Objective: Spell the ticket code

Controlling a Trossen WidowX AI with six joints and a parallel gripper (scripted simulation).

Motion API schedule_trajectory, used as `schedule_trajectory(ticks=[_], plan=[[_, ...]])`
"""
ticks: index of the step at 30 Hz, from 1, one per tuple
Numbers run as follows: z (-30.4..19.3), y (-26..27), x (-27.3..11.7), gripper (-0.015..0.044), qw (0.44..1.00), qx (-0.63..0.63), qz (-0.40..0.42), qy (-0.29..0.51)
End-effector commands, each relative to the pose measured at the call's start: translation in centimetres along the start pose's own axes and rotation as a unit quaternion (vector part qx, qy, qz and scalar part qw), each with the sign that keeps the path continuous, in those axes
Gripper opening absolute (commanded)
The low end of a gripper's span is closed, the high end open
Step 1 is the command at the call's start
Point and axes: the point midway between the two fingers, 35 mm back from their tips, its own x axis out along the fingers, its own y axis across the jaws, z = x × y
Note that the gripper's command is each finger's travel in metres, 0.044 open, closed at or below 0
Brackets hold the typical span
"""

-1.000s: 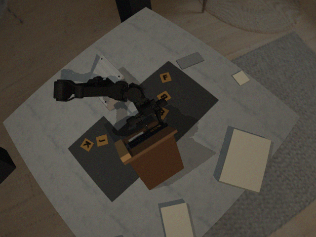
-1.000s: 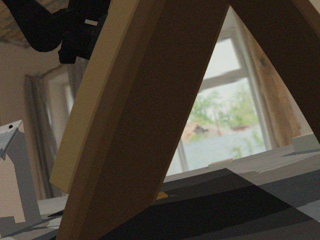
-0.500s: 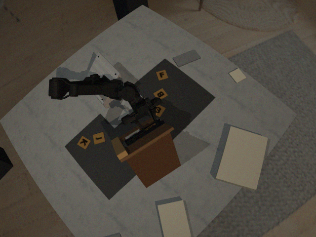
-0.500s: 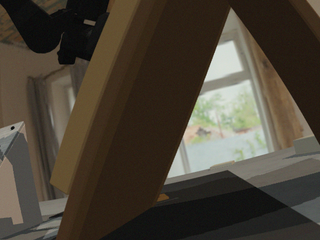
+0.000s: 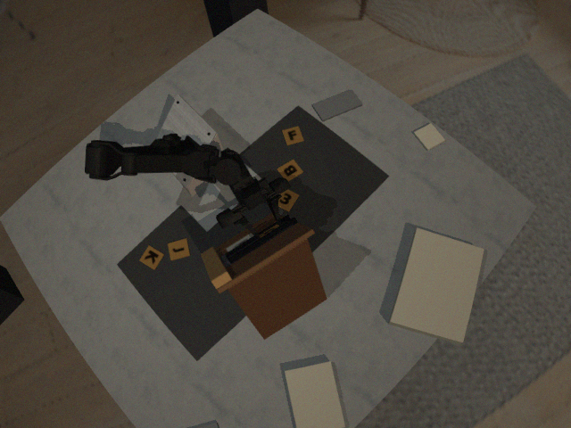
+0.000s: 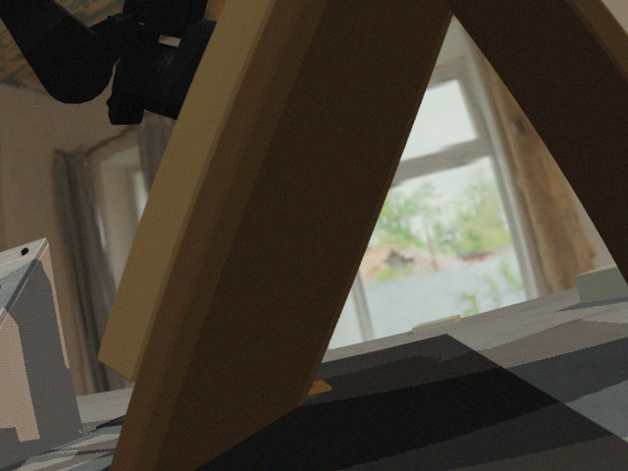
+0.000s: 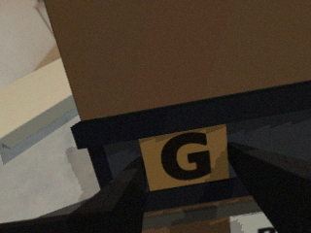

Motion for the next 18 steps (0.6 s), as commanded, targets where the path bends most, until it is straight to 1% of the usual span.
schedule_trajectory(ticks=[1, 18], plan=[[-0.10, -0.22, -0.03, 0.0000, 1.000, -0.004, 0.002, 0.001], [-0.10, -1.13, -0.02, 0.0000, 1.000, -0.004, 0.002, 0.001]])
